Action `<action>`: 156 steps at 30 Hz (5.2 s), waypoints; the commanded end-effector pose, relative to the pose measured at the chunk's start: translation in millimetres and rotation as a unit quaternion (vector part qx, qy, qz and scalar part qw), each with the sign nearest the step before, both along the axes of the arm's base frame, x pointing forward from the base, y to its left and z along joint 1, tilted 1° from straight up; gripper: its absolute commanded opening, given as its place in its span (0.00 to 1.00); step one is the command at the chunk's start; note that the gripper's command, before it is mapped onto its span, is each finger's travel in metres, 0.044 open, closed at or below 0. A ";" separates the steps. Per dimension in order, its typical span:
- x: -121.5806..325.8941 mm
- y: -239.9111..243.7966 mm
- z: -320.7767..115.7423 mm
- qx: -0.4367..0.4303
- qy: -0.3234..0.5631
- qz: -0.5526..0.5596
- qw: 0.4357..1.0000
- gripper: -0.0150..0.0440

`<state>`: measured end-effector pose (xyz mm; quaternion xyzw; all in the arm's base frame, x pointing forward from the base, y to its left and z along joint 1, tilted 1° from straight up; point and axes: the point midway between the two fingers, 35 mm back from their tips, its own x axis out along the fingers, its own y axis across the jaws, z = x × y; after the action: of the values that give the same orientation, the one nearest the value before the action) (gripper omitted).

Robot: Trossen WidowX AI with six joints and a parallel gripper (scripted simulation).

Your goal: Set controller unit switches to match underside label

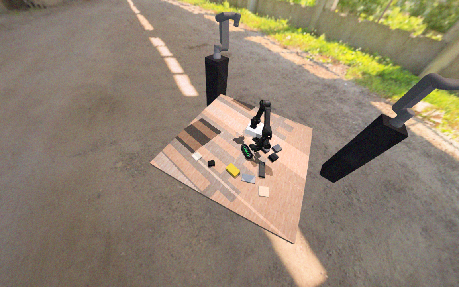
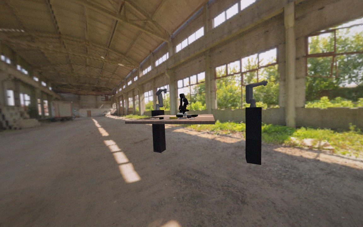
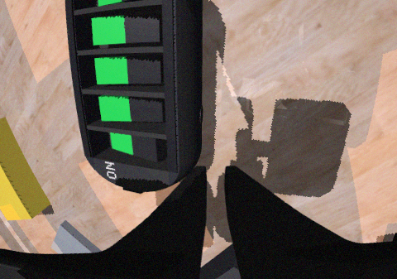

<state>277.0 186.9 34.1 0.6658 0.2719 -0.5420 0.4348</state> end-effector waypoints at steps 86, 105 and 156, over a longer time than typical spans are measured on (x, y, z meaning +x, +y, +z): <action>15.9 -124.3 9.8 0.080 0.136 0.000 0.987 0.25; 14.1 -122.6 -16.9 0.063 0.121 0.002 0.991 0.25; 4.2 -95.5 8.7 0.064 0.122 0.001 0.991 0.25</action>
<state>282.2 90.6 49.5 0.6229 0.3572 -0.5972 0.3575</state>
